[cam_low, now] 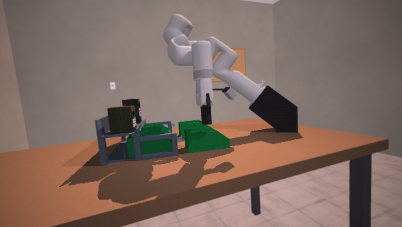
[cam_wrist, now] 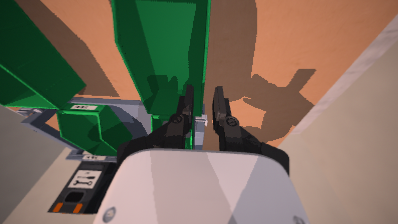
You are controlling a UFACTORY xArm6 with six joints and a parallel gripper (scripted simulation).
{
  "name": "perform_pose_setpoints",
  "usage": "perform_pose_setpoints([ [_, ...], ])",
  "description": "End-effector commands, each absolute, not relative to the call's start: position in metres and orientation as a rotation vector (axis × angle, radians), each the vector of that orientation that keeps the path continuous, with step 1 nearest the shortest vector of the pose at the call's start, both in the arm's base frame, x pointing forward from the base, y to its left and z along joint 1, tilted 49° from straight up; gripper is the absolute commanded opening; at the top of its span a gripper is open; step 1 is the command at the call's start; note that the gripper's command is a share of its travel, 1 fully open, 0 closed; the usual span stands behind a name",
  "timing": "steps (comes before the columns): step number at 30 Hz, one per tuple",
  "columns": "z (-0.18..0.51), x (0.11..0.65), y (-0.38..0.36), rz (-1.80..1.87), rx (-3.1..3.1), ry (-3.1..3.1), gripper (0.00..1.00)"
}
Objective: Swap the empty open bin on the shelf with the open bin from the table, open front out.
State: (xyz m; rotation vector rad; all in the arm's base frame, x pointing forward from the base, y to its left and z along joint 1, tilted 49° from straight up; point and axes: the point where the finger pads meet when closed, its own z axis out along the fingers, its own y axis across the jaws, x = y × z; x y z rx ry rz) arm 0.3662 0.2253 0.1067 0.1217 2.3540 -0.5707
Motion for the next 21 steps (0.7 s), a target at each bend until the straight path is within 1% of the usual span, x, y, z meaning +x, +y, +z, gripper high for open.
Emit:
perform_pose_setpoints([
  [1,0.113,0.361,0.230,-0.567,0.121,2.353,0.26],
  [21,0.128,0.347,0.240,-0.567,0.121,2.353,0.26],
])
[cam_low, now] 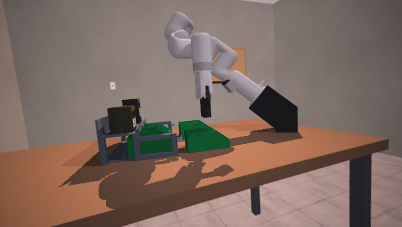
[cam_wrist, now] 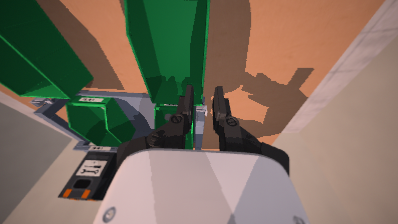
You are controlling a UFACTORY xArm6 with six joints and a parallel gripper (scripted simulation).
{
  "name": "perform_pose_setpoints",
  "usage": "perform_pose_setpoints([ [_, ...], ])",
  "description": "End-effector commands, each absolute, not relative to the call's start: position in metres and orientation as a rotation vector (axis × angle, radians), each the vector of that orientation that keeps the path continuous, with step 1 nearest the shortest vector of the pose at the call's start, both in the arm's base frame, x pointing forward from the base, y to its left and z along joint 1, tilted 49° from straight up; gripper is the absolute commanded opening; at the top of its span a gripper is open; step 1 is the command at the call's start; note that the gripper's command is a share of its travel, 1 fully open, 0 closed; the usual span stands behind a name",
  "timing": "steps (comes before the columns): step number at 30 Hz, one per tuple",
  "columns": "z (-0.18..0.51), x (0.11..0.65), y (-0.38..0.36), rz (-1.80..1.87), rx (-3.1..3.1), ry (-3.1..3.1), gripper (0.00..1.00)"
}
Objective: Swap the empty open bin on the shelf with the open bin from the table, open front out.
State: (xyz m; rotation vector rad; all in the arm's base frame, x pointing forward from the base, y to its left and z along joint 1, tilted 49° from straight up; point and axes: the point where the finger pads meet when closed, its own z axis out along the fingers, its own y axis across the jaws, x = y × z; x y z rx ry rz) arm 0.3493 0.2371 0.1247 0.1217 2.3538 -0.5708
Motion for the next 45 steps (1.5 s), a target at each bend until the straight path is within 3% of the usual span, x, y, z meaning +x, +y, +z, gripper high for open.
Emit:
perform_pose_setpoints([
  [1,0.1282,0.3468,0.2400,-0.567,0.121,2.353,0.26],
  [22,0.1309,0.3443,0.2418,-0.567,0.121,2.353,0.26],
  [23,0.1309,0.3443,0.2418,-0.567,0.121,2.353,0.00],
  [45,0.1334,0.3444,0.2397,-0.567,0.122,2.354,0.00],
])
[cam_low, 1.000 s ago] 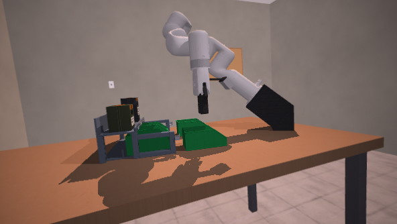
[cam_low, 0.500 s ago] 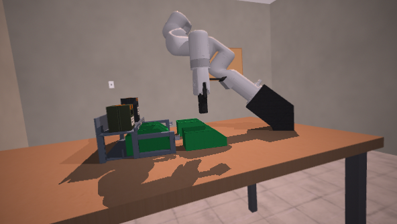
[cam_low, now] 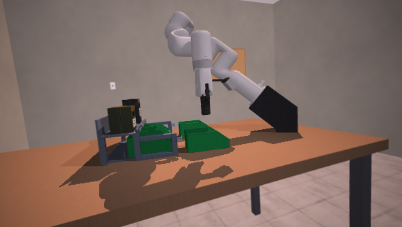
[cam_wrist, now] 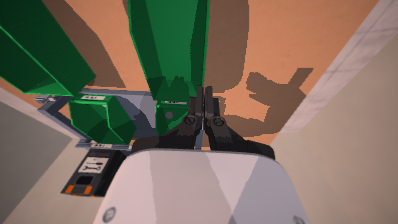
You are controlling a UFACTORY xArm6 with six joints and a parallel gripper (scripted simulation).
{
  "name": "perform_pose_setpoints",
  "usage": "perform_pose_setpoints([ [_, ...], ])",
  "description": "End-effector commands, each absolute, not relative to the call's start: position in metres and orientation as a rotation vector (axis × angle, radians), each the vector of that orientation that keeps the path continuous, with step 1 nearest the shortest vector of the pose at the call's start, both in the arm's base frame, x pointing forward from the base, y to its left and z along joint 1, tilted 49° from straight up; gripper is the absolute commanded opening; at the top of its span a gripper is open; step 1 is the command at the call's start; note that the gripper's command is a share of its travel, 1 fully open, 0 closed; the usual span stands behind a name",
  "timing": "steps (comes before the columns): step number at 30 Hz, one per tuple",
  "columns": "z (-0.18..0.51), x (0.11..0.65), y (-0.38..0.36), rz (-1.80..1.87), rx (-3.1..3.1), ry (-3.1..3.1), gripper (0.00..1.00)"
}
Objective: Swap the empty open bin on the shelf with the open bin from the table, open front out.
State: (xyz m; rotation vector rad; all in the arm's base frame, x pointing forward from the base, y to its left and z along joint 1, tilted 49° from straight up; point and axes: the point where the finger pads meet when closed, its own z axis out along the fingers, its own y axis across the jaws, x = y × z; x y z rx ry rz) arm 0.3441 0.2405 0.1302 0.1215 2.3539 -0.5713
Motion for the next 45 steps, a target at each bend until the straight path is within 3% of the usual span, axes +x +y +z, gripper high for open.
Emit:
perform_pose_setpoints([
  [1,0.136,0.344,0.237,-0.567,0.122,2.354,0.00],
  [21,0.233,0.316,0.096,-0.565,0.132,2.365,0.00],
  [37,0.236,0.278,0.014,-0.567,0.124,2.355,0.00],
  [45,0.234,0.275,0.008,-0.567,0.123,2.353,0.00],
])
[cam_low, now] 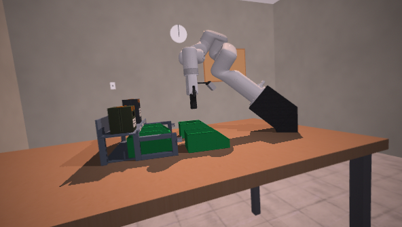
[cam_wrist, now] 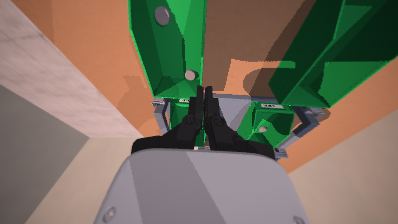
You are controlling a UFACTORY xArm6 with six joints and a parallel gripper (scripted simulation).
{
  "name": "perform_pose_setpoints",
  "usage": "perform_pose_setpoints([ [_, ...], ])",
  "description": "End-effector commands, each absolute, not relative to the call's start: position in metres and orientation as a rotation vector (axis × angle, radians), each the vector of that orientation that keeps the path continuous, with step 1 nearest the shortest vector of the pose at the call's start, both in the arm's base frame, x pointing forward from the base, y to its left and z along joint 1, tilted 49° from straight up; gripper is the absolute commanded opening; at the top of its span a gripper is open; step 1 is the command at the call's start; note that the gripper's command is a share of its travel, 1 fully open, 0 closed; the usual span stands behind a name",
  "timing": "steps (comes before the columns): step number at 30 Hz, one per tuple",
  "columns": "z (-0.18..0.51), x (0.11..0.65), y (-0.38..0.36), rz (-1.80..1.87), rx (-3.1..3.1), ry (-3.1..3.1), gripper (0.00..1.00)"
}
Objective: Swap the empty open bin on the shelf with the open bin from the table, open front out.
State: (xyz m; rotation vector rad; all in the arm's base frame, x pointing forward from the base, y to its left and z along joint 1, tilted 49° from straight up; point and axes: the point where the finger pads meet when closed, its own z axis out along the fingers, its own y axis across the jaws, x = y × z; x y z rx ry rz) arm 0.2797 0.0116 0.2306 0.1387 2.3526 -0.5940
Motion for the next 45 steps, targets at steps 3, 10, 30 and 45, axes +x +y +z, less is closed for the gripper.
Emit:
perform_pose_setpoints([
  [3,0.2339,0.2748,0.0084,-0.567,0.123,2.353,0.00],
  [10,0.2339,0.2748,0.0084,-0.567,0.123,2.353,0.26],
  [30,0.2339,0.2748,0.0084,-0.567,0.123,2.353,0.26],
  [45,0.2330,0.2756,0.0079,-0.567,0.123,2.353,0.26],
])
